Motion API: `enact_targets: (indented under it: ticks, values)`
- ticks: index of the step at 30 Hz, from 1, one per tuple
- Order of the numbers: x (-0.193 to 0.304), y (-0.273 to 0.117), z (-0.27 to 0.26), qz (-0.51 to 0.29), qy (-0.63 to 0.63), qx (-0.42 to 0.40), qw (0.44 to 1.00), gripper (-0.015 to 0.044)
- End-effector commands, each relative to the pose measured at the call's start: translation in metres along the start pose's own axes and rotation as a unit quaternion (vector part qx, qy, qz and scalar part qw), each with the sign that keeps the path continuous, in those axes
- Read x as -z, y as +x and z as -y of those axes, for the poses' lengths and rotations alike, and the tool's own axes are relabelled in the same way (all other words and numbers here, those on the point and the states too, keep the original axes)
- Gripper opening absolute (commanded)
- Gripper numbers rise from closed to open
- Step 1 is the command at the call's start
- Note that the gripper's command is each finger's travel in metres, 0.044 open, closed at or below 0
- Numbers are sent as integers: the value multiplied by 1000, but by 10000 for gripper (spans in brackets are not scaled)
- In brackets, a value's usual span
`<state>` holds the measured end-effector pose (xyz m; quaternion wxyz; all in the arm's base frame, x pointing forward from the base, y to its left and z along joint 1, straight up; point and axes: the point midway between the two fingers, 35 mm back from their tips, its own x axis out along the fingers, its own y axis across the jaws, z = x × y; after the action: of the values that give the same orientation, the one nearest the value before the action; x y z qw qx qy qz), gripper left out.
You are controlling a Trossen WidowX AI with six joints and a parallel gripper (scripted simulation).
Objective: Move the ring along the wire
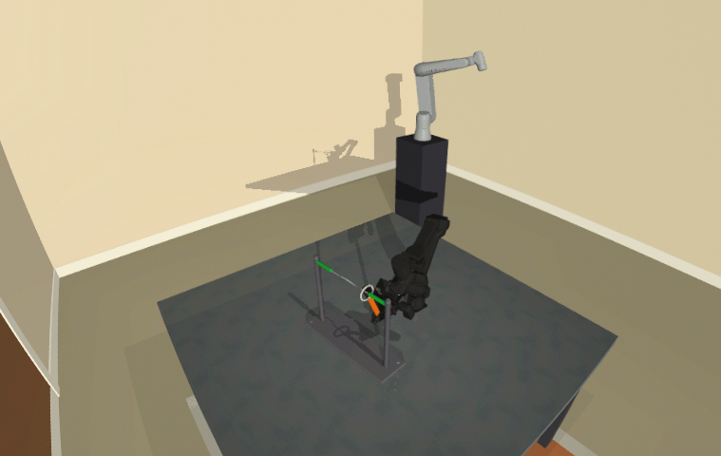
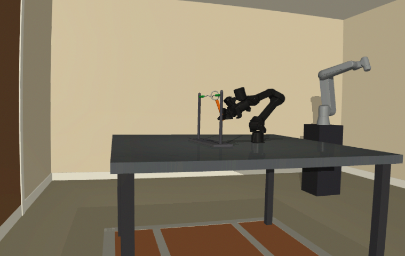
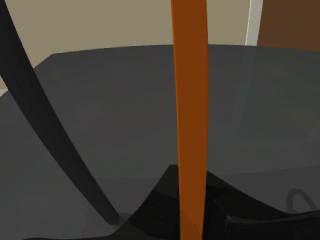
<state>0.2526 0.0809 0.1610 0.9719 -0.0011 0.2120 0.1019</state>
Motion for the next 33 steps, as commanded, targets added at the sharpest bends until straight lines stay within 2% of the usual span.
enact_targets:
  ticks: [1,33]
  values:
    - [0,1,-4,1,-3,-1,1000,-150]
    - [10,8,-25,4,-3,-10,1000,-150]
